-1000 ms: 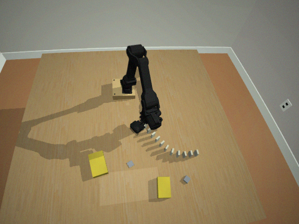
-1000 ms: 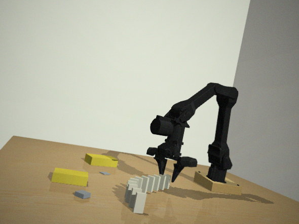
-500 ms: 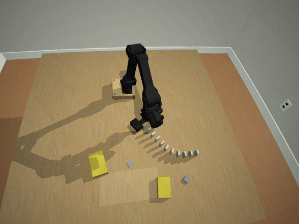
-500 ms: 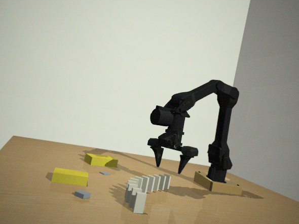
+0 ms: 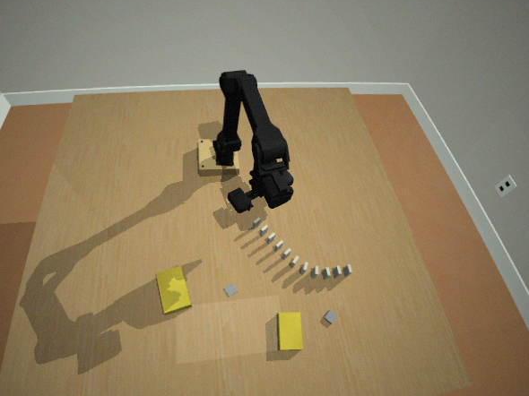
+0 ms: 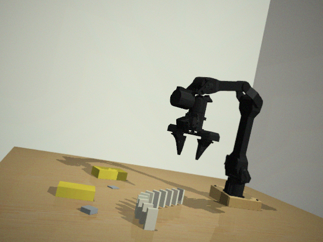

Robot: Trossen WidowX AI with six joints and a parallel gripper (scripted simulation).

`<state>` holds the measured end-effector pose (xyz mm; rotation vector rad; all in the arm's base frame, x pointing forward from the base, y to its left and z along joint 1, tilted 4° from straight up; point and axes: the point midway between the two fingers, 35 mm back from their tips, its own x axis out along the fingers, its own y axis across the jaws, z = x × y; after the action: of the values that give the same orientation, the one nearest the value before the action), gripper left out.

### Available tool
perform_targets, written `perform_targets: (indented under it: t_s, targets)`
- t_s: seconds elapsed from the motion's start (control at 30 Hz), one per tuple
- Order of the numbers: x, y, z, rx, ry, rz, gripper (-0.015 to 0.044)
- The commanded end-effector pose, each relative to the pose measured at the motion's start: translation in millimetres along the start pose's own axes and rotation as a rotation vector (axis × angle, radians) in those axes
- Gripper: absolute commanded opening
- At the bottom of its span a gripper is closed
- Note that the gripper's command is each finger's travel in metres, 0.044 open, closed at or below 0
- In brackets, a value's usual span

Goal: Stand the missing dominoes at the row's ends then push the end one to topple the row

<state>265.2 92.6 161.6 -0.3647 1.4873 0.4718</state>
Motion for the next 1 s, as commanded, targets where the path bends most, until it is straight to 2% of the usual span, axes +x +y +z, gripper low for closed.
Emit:
perform_targets:
  t_s: [0.0,0.37,0.97]
  targets:
    - [12.6,-0.6,-8.3,0.294,0.006,0.002,0.0282]
    - [56.3,-2.1,-37.7,1.365,0.009,-0.003,0.0000]
    - [59.0,-2.1,-39.7,1.429,0.009,-0.003,0.0000]
